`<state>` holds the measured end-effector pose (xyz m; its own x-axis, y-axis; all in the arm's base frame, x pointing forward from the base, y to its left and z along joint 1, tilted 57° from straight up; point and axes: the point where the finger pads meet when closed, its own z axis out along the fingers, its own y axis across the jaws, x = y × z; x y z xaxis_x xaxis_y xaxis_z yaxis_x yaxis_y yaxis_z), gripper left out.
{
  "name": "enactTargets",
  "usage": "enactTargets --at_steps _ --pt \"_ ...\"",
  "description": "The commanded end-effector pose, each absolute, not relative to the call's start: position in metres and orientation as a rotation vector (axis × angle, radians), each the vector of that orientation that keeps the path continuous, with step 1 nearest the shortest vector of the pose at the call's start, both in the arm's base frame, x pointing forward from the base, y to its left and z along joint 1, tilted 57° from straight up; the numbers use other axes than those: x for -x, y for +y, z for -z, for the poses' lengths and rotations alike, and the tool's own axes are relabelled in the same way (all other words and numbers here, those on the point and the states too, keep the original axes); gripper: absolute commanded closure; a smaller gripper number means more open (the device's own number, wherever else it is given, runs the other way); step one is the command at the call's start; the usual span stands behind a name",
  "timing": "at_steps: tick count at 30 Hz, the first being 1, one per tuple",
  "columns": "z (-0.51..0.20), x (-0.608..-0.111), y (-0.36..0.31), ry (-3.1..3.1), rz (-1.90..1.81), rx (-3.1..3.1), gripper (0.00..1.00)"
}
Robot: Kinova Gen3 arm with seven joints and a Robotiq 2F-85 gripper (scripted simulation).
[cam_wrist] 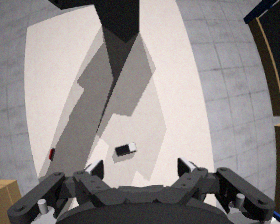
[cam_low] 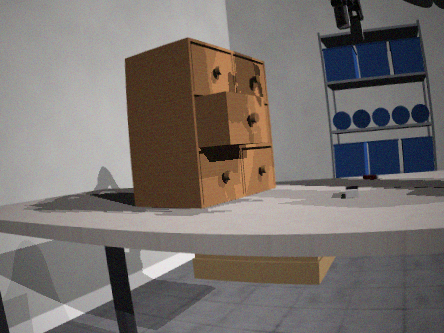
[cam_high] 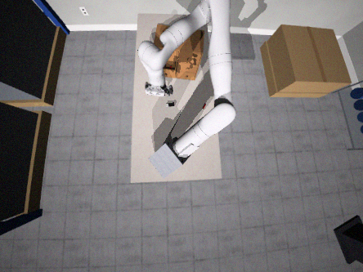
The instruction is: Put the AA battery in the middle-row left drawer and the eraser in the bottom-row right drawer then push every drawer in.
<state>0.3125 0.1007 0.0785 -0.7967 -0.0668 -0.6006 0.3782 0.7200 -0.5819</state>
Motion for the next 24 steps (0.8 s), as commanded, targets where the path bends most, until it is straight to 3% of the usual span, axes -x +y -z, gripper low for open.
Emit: enactTargets --at_steps 1,24 --pt "-0.0749 -0.3099 0.1020 2.319 0.969 -0.219 0.00" --pt "-0.0744 -0.3167 0.0980 2.251 0.962 -0.180 0.00"
